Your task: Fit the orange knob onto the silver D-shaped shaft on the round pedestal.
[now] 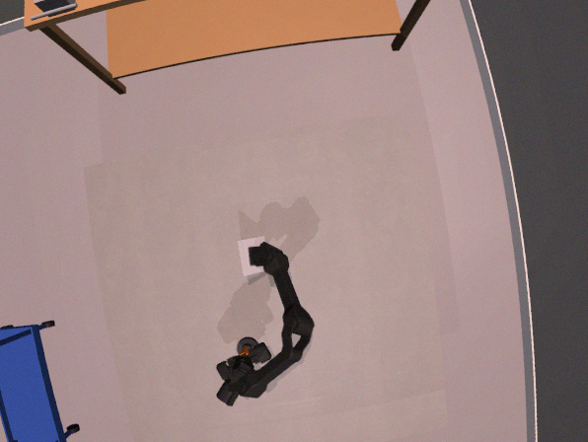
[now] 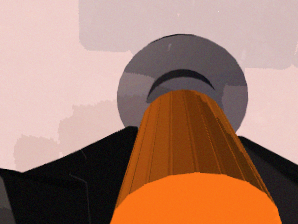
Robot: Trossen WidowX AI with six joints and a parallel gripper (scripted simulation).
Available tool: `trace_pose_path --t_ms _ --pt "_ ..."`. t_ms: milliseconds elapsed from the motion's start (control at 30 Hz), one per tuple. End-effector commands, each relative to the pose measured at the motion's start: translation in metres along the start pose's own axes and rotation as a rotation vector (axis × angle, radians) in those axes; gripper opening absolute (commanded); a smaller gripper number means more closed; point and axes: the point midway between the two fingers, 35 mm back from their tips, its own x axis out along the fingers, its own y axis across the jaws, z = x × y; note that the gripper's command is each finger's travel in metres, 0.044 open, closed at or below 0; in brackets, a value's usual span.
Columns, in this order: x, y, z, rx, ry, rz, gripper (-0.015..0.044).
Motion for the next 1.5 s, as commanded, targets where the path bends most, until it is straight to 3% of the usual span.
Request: trace_pose_path --t_ms 0,200,1200,1467 --pt "-0.0039 0.0003 0.0016 -0.033 -0.004 -0.004 0.0" --pt "-0.005 -0.0012 0.0018 -0.216 -0.004 -0.005 0.0" --pt "-0.0038 -0.0002 0.0011 -0.216 -0.004 -0.005 0.0" --pt "-0.005 -0.0012 0.0015 -0.425 -0.003 -0.005 0.0"
